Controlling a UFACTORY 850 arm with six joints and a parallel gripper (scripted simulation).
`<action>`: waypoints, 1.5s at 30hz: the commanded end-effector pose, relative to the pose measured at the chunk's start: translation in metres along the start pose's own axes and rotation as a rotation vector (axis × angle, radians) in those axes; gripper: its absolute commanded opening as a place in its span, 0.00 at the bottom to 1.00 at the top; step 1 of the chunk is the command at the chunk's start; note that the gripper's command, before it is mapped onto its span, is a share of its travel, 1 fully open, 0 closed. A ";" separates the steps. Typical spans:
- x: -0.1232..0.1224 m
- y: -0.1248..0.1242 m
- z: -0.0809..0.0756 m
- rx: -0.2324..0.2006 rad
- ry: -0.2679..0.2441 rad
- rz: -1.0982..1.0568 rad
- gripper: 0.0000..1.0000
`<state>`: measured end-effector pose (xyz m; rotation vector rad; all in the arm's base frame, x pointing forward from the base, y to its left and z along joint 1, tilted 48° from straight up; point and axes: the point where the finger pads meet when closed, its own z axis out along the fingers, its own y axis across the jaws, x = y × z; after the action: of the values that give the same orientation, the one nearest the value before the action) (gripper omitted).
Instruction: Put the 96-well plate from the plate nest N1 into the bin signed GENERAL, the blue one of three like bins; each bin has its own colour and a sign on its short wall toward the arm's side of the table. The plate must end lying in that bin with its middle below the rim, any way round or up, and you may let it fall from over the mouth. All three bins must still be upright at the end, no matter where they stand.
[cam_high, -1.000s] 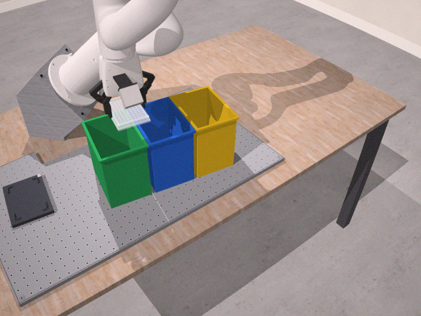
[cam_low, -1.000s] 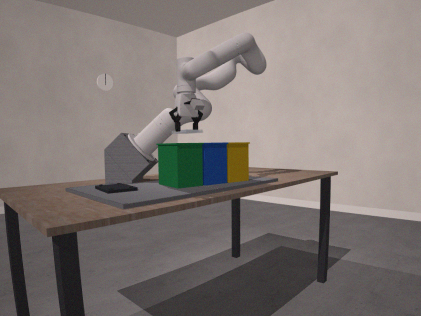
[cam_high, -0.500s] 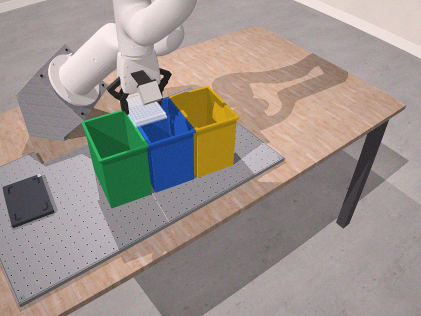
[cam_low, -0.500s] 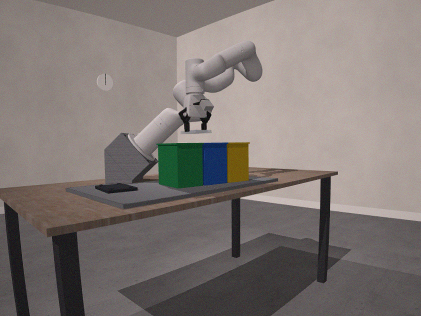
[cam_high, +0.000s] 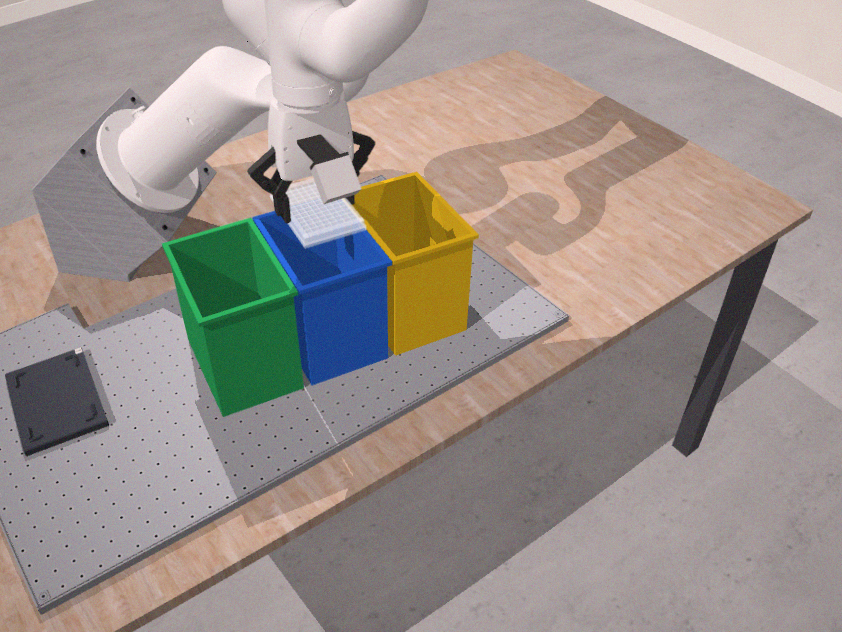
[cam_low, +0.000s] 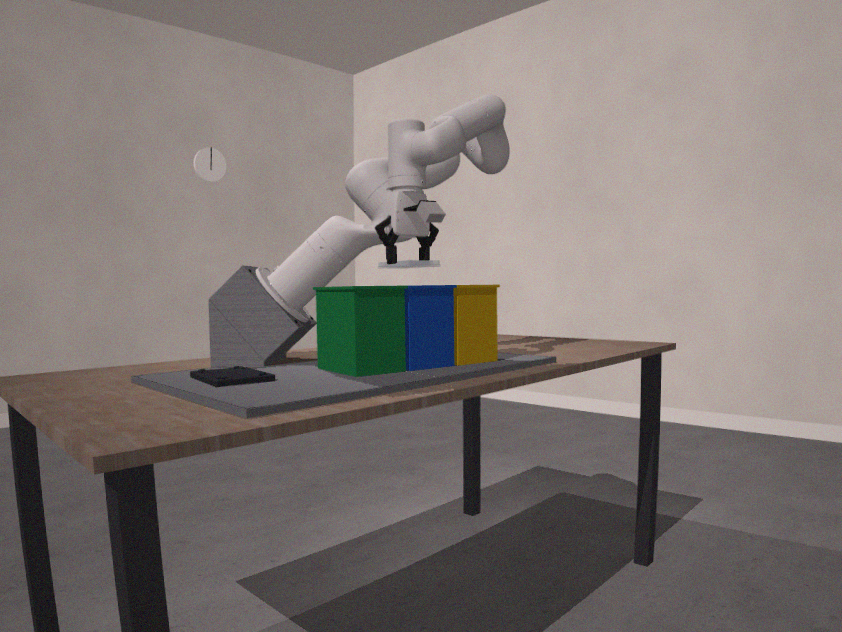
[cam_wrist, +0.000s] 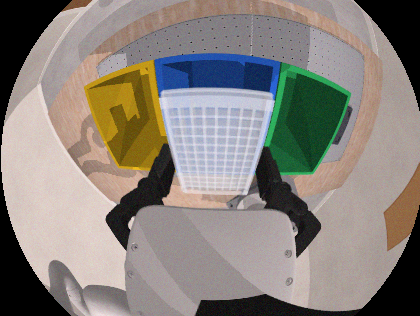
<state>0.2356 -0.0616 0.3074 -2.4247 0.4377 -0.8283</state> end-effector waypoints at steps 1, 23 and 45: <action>0.001 -0.002 0.000 -0.002 0.000 0.000 0.00; 0.001 -0.001 0.000 -0.002 0.000 0.000 0.00; 0.001 -0.001 0.018 -0.002 0.000 0.000 0.00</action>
<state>0.2450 -0.0552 0.2983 -2.4259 0.4393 -0.8270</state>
